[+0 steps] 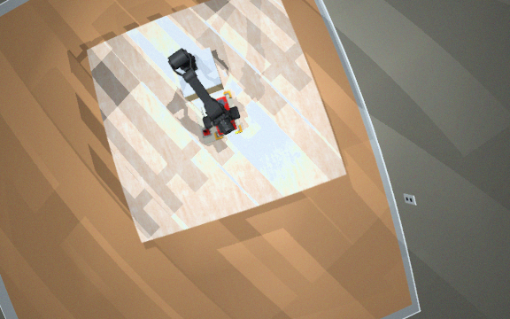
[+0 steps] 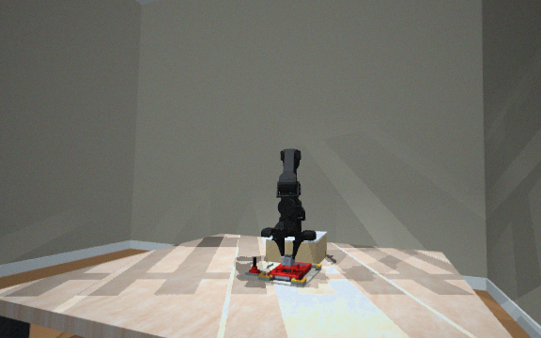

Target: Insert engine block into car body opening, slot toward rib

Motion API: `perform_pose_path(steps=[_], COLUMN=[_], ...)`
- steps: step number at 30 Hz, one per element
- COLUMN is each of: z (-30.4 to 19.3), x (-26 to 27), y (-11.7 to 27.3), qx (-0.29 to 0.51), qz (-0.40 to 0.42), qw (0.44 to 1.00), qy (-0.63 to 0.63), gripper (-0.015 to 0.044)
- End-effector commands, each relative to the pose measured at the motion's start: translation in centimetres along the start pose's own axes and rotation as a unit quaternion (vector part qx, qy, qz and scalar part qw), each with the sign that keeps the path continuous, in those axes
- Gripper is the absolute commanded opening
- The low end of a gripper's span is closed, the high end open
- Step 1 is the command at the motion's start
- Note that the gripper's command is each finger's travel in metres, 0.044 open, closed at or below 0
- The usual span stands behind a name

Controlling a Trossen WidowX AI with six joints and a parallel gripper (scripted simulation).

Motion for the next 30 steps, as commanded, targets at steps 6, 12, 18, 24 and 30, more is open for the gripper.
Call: perform_pose_path(steps=[6,12,18,24,30], z=[0.02,0.03,0.06,0.07,0.07], x=[-0.04,-0.05,-0.08,-0.10,-0.10], y=[0.01,0.01,-0.01,-0.14,-0.20], qx=[-0.002,-0.002,-0.002,-0.002,-0.002], qz=[-0.002,-0.002,-0.002,-0.002,-0.002], qw=[1.000,1.000,0.999,0.997,1.000], qy=[-0.012,0.002,0.049,0.082,0.011], gripper=[0.0158,0.0158,0.0158,0.0158,0.0158])
Point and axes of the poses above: the point midway between the two fingers, 35 mm back from their tips, its own y axis back along the fingers, its own x axis across the jaws, z = x × y, the point moved 1 cm from there along y, back along the fingers, and after that the axes turned 5 degrees about -y, right-handed, at the moved point
